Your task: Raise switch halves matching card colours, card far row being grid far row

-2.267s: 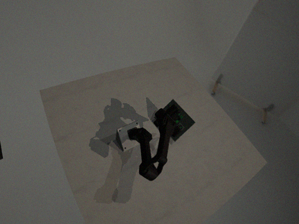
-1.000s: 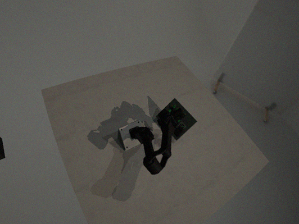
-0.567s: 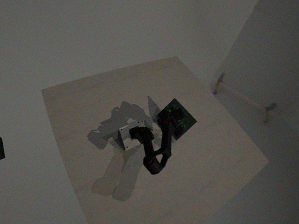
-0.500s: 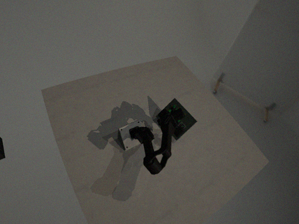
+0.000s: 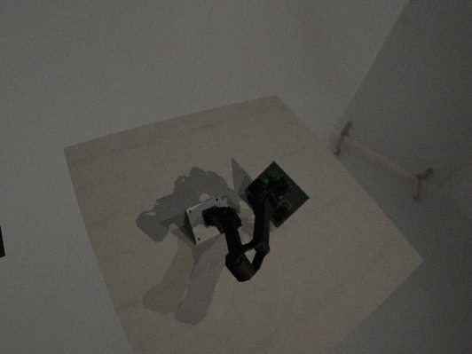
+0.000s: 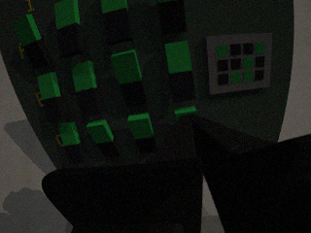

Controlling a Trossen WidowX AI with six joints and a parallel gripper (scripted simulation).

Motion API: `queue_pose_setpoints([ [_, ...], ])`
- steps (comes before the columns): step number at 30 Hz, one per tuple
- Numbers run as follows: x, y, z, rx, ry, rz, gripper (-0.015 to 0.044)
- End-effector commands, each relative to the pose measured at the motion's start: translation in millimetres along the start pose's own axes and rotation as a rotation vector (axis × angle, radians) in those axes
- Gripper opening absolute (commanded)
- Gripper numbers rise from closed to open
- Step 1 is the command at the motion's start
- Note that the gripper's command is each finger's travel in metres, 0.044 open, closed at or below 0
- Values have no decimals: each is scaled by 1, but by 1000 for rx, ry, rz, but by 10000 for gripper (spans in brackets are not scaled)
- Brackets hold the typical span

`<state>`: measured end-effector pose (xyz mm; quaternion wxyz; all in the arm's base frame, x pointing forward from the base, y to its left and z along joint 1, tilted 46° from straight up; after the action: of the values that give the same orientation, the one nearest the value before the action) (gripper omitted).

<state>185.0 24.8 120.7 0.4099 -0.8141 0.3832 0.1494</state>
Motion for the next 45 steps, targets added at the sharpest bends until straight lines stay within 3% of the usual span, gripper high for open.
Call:
queue_pose_setpoints([
  [1, 1, 0, 0, -2, -4, -1, 0],
  [25, 4, 0, 0, -2, -4, -1, 0],
  [34, -60, 5, 0, -4, -12, -21, 0],
  [45, -62, 3, 3, -4, -13, -21, 0],
])
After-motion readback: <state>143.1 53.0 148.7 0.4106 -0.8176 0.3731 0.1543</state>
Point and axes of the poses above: the point midway between the two fingers, 35 mm back from their tips, its own x axis out along the fingers, its own z axis across the jaws, y = z × x, the point moved 9 cm from there along -x, back along the fingers, and after that the axes turned 12 degrees about x, right-handed, at the moved point
